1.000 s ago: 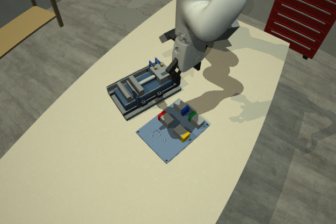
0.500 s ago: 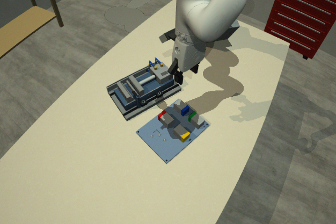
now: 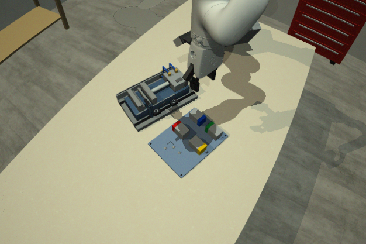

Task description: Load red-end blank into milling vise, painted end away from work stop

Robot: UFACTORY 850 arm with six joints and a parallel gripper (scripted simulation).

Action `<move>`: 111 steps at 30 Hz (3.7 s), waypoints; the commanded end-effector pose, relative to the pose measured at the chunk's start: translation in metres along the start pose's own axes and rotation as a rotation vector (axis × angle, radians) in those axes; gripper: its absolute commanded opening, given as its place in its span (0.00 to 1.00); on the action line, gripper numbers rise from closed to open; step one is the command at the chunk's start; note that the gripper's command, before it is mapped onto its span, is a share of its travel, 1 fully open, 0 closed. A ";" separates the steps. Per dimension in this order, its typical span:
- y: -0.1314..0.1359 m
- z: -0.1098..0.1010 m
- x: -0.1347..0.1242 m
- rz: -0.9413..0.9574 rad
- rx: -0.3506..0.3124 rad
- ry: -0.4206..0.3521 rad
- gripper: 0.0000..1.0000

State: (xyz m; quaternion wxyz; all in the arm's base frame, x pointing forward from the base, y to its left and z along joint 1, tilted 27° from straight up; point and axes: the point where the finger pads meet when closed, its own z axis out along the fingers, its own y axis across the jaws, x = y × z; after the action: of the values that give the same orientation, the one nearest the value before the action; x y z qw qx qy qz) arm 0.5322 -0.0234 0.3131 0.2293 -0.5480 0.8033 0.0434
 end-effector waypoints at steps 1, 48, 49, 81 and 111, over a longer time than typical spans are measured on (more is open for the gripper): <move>-0.001 -0.001 0.000 0.000 0.002 0.000 0.70; -0.021 0.089 0.021 0.001 0.001 0.000 0.70; -0.022 0.094 0.023 0.001 0.001 0.000 0.70; -0.044 0.194 0.047 0.001 0.001 0.000 0.70; -0.044 0.194 0.047 0.001 0.001 0.000 0.70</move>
State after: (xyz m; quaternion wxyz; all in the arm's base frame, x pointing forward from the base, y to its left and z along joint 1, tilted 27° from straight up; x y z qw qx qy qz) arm 0.6201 -0.0187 0.1270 0.2288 -0.5473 0.8039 0.0436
